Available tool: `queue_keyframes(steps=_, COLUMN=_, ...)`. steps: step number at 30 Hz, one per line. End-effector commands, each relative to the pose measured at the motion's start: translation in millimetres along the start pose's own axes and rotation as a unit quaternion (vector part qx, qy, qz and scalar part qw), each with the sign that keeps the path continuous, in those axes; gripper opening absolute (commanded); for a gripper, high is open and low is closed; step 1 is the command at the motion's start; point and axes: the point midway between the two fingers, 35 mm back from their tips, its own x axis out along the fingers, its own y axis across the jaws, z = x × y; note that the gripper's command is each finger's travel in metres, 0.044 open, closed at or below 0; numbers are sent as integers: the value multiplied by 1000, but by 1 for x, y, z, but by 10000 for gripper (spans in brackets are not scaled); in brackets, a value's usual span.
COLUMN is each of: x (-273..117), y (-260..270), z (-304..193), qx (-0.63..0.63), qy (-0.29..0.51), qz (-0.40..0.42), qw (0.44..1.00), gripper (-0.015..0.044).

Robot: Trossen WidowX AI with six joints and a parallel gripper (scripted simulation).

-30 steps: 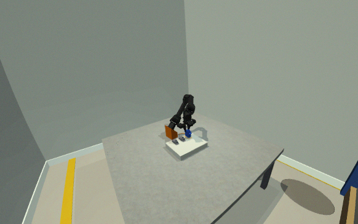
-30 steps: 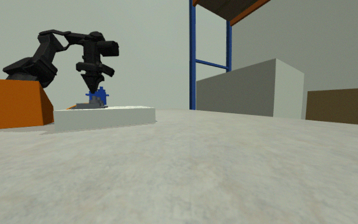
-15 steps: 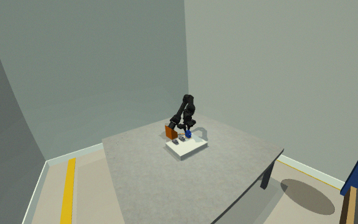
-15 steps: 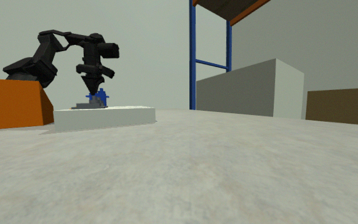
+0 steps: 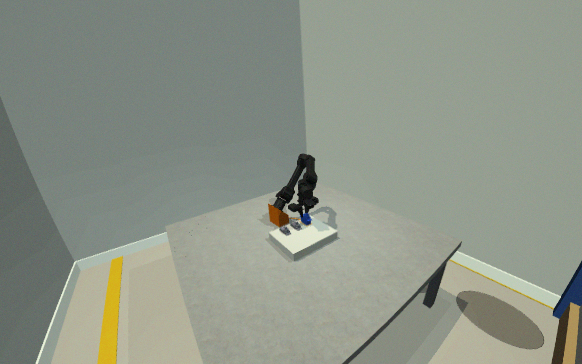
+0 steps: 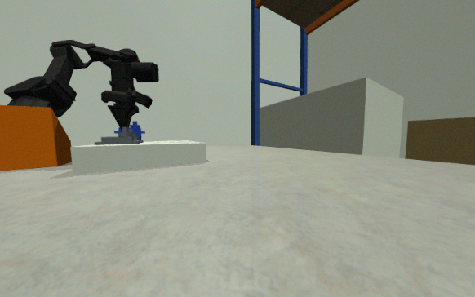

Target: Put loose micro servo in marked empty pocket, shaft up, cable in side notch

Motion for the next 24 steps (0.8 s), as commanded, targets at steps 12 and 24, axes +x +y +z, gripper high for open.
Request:
queue_keyframes(steps=12, x=14, y=0, z=0, qx=1, qy=-2, qz=1, qw=1000, gripper=0)
queue_keyframes(steps=24, x=24, y=0, z=1, qx=1, qy=-2, qz=2, qw=1000, gripper=0)
